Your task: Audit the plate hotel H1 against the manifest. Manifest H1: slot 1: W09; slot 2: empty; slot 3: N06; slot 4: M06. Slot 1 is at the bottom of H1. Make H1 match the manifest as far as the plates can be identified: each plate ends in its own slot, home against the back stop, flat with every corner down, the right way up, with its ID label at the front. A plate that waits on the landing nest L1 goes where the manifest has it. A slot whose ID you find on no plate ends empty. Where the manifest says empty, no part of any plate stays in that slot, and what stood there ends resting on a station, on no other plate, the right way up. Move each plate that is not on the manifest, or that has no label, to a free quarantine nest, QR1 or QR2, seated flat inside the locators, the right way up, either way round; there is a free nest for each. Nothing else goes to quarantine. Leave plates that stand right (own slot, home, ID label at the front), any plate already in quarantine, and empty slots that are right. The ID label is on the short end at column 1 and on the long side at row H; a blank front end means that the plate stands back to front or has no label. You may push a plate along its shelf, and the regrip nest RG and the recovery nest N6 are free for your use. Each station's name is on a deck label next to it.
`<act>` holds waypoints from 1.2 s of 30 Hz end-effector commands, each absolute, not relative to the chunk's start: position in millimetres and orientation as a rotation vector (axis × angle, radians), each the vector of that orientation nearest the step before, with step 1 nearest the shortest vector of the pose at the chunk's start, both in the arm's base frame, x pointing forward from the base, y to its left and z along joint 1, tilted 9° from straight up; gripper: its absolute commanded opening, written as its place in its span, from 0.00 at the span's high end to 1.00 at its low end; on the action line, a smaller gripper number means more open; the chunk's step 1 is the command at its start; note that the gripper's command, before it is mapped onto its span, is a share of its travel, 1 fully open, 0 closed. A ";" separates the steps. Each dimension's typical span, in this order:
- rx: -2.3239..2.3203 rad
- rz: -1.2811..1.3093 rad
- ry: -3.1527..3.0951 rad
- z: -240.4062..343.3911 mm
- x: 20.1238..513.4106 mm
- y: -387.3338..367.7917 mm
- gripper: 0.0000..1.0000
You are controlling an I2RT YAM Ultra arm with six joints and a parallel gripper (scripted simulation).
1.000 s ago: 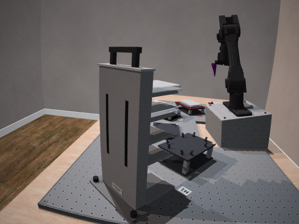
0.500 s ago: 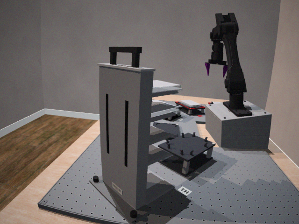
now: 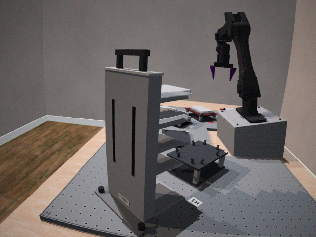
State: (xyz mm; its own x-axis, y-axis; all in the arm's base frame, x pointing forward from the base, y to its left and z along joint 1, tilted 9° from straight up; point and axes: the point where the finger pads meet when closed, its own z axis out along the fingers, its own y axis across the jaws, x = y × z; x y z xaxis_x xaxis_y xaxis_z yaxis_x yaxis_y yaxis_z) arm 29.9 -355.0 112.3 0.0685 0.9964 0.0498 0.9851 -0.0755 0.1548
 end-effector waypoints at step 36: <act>2.240 0.181 2.034 141.3 136.4 -332.0 0.00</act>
State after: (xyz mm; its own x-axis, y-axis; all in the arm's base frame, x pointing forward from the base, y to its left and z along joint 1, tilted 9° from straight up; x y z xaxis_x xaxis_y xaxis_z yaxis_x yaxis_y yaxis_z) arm 132.5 -329.2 130.3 0.0641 0.9970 0.0427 0.9862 -0.0698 0.1502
